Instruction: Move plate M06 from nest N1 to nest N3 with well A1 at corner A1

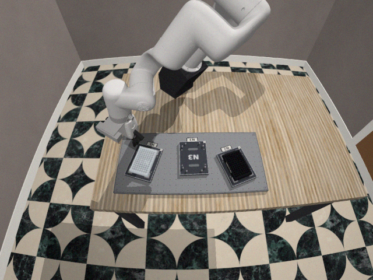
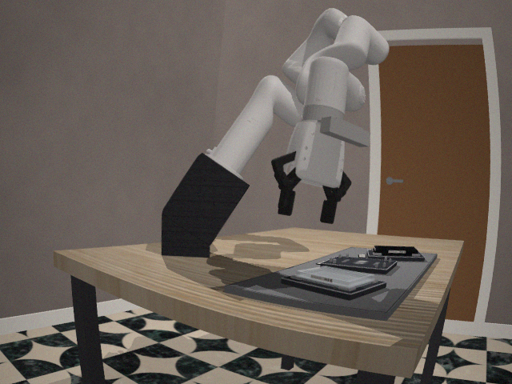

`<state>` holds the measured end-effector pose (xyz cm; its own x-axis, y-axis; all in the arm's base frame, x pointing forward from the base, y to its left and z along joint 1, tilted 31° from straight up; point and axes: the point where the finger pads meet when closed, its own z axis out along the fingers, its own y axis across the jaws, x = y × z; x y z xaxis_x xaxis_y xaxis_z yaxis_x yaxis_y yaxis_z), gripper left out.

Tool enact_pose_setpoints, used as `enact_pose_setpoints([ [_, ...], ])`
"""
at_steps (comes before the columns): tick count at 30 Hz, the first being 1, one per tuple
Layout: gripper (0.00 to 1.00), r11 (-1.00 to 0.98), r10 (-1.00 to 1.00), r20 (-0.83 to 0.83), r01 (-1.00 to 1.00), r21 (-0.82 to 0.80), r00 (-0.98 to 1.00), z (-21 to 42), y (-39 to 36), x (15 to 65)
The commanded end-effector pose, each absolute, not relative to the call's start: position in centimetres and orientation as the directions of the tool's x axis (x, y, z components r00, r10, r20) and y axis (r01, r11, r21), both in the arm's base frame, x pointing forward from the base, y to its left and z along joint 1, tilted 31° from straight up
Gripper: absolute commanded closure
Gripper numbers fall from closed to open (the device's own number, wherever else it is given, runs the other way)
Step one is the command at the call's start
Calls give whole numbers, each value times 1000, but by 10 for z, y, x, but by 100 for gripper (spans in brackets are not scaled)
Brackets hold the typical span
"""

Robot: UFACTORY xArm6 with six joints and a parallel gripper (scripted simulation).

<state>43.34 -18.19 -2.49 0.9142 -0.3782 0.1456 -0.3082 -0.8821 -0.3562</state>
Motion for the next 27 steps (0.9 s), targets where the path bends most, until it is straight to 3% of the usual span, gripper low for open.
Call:
enact_pose_setpoints([
  [1,0,-888,-343,170,-259,-380,924,-16,-170,442],
  [10,0,-887,-209,250,-76,-454,945,3,-140,460],
  [27,0,-887,-208,251,-75,-455,945,9,-132,465],
])
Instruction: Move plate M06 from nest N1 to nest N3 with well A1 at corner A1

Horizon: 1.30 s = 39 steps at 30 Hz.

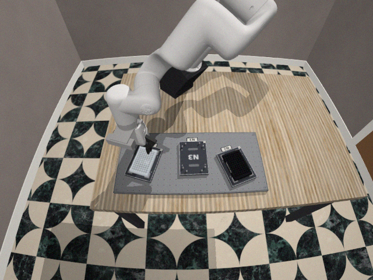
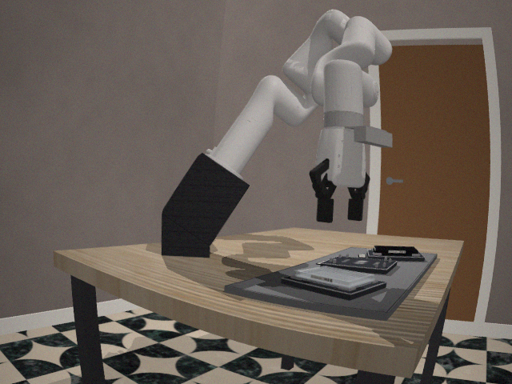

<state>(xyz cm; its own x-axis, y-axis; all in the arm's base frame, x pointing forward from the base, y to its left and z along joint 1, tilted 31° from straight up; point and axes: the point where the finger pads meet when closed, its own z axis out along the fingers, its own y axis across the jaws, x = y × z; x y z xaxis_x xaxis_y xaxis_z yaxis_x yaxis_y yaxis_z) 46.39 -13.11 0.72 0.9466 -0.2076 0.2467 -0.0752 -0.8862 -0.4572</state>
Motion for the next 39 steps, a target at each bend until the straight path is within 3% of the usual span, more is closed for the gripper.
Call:
enact_pose_setpoints([
  [1,0,-887,-208,251,-75,-455,945,9,-132,465],
  [39,0,-887,-208,250,-75,-455,945,-36,-111,481],
])
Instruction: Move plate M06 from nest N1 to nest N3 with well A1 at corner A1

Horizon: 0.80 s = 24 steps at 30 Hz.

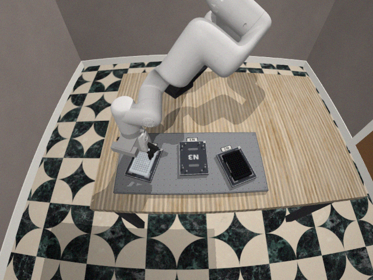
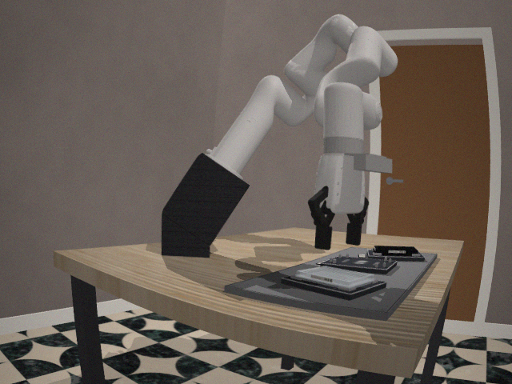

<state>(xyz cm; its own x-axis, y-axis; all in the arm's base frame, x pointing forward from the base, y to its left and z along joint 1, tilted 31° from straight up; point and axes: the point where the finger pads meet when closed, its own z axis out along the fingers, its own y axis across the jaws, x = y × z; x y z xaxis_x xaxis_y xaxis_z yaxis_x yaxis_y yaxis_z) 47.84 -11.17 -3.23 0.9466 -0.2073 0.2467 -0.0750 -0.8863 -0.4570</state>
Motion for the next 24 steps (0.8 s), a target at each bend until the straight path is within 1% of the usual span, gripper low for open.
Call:
enact_pose_setpoints([
  [1,0,-887,-208,250,-75,-455,945,-37,-110,482],
  [24,0,-887,-208,250,-75,-455,945,-61,-98,491],
])
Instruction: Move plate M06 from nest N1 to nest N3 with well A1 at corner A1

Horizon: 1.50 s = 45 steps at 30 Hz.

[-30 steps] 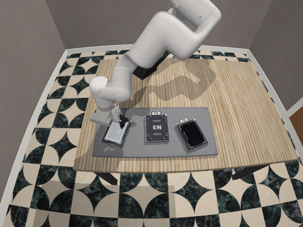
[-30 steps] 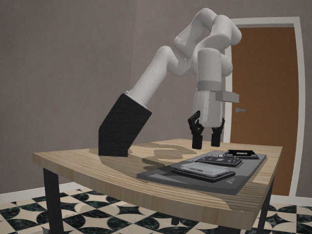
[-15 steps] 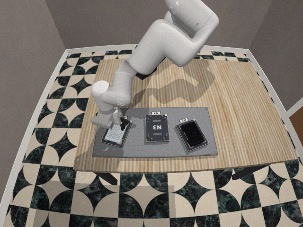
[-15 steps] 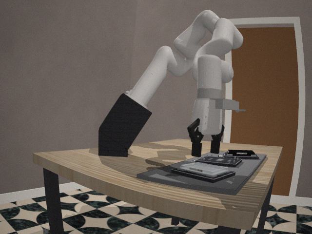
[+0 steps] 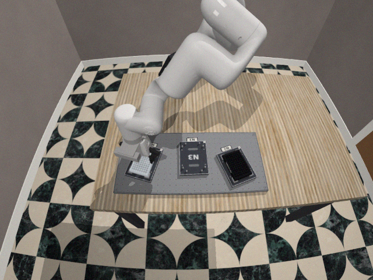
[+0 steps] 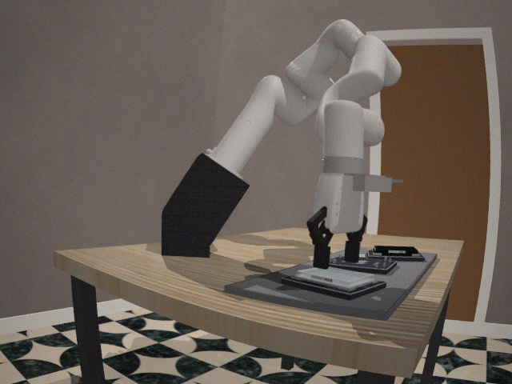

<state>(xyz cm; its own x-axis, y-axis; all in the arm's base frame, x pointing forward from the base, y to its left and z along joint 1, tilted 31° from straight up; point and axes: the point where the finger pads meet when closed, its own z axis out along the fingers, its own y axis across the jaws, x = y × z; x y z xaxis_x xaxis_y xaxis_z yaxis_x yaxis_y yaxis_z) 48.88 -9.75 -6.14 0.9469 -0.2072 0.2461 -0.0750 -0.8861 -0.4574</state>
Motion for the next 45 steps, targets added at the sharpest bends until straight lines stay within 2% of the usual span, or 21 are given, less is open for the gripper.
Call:
enact_pose_setpoints([
  [1,0,-887,-208,250,-75,-455,945,-61,-98,491],
  [45,0,-887,-208,250,-75,-455,946,-78,-90,497],
])
